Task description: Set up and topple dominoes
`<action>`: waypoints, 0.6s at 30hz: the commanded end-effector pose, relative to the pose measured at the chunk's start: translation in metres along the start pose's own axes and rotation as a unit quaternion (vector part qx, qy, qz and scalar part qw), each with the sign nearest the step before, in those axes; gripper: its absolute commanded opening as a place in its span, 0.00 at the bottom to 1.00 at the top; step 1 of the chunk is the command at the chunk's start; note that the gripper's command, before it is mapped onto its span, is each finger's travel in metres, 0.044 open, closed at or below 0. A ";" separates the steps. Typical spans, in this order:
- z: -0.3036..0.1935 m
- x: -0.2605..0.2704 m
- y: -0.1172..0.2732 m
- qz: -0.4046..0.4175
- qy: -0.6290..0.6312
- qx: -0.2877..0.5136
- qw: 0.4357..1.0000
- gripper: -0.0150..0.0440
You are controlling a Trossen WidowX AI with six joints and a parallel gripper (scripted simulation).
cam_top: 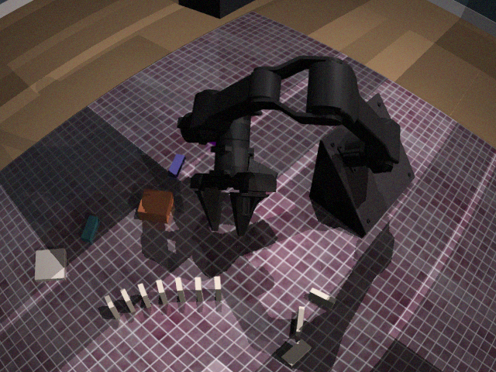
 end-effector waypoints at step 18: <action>-0.057 -0.092 -0.121 -0.192 0.767 -0.311 0.527 1.00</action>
Point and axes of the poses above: the point midway between the two fingers, 35 mm back from their tips, its own y axis back along the fingers, its own x axis across the jaws, z = x × y, the point moved 4 cm from there along y, back along the fingers, and after that the axes turned 15 degrees about y, right-handed, at the moved point
